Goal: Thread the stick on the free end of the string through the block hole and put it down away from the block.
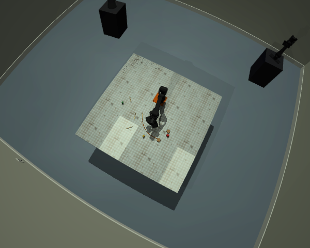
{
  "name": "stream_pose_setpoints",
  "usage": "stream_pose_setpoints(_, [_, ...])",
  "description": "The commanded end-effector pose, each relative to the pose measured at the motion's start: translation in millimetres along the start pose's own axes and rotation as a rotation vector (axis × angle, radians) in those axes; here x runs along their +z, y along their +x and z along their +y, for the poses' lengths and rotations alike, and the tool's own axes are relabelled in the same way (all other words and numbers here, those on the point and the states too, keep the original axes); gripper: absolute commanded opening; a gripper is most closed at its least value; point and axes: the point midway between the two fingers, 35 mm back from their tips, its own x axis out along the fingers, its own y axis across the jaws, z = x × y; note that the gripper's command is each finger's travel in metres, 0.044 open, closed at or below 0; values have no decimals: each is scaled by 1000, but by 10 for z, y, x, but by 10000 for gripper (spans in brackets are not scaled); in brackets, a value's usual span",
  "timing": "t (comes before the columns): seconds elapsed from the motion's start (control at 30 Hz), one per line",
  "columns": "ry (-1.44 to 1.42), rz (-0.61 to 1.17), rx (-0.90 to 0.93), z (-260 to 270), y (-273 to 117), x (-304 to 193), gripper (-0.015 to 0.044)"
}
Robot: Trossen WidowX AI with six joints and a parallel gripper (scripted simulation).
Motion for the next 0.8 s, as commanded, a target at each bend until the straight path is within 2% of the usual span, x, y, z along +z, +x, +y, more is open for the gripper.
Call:
stream_pose_setpoints(0.0, [0, 0, 1, 1, -2, 1, 48])
stream_pose_setpoints(0.17, [0, 0, 1, 1, -2, 1, 0])
stream_pose_setpoints(0.77, [0, 0, 0, 2, -89, 1, 0])
